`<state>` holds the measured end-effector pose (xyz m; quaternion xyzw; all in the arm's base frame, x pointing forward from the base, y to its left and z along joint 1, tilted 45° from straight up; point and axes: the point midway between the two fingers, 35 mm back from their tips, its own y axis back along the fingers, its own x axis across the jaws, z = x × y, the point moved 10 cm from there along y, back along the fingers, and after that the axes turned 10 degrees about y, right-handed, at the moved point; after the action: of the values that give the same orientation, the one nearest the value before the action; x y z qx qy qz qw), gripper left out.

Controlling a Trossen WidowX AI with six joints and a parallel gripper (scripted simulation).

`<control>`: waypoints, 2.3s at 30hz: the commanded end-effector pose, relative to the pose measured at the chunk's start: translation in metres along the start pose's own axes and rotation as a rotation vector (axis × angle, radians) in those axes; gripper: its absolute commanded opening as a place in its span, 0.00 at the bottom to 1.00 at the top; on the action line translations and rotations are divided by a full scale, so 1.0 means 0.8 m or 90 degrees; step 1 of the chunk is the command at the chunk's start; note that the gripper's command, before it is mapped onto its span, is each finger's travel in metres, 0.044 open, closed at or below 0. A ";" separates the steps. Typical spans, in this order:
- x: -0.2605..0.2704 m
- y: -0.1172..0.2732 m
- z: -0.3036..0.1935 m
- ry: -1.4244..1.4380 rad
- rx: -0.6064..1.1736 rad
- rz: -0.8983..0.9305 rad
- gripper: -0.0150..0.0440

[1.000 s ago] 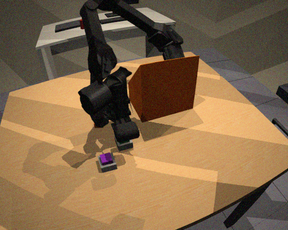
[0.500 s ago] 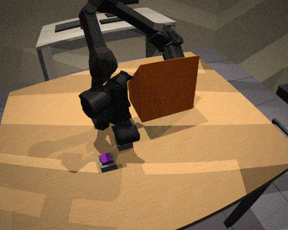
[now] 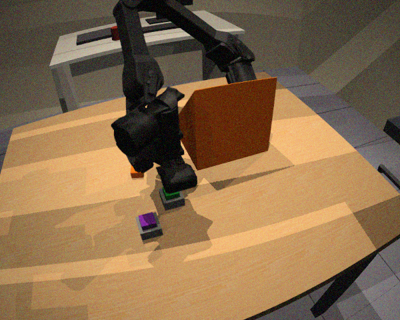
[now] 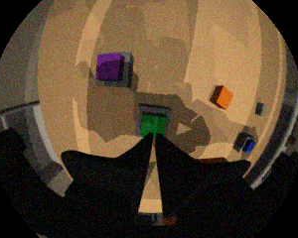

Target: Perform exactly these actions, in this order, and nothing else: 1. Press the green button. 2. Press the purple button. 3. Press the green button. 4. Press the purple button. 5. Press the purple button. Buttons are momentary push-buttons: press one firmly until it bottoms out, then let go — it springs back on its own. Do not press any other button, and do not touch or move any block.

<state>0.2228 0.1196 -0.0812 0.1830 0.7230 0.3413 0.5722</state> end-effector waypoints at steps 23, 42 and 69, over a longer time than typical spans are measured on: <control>0.060 0.092 0.107 -0.012 -0.006 0.009 0.29; 0.060 -0.002 0.108 -0.012 -0.006 0.007 0.29; 0.060 -0.030 0.108 -0.012 -0.006 0.006 0.29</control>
<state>0.2960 0.1604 -0.1393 0.1893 0.7113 0.3480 0.5806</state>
